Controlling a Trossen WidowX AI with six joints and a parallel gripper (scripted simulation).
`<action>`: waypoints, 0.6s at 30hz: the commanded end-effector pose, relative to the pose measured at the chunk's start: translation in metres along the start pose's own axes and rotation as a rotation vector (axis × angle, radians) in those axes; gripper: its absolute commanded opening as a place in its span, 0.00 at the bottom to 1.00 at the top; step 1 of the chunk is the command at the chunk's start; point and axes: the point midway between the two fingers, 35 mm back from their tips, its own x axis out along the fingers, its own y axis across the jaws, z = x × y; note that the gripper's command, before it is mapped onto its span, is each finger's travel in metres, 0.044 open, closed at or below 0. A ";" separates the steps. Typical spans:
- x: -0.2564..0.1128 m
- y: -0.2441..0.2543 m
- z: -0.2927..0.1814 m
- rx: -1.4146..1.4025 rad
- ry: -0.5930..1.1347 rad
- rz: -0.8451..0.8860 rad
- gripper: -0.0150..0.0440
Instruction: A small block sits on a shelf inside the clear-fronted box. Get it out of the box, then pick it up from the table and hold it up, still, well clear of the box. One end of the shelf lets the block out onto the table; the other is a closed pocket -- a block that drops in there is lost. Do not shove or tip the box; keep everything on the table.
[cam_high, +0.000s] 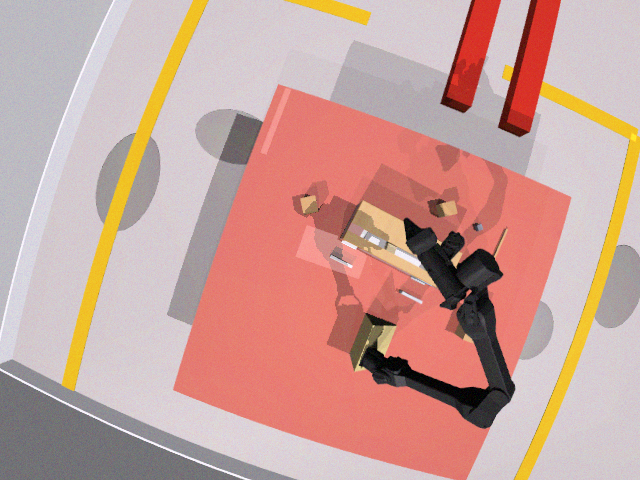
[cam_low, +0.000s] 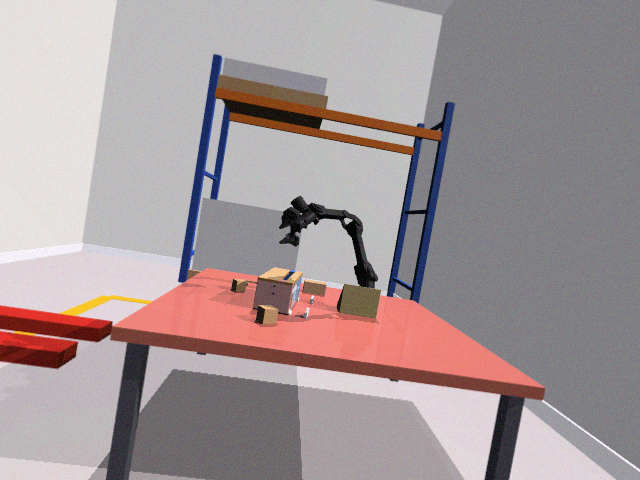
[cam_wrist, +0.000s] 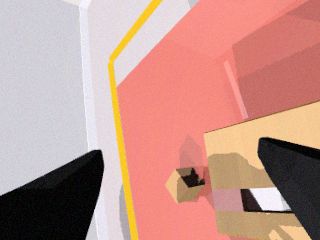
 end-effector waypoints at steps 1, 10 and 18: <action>0.008 -0.069 -0.043 0.649 0.121 -0.344 0.93; 0.000 -0.111 -0.069 1.039 0.088 -0.610 0.93; -0.013 -0.140 -0.086 1.299 -0.002 -0.813 0.93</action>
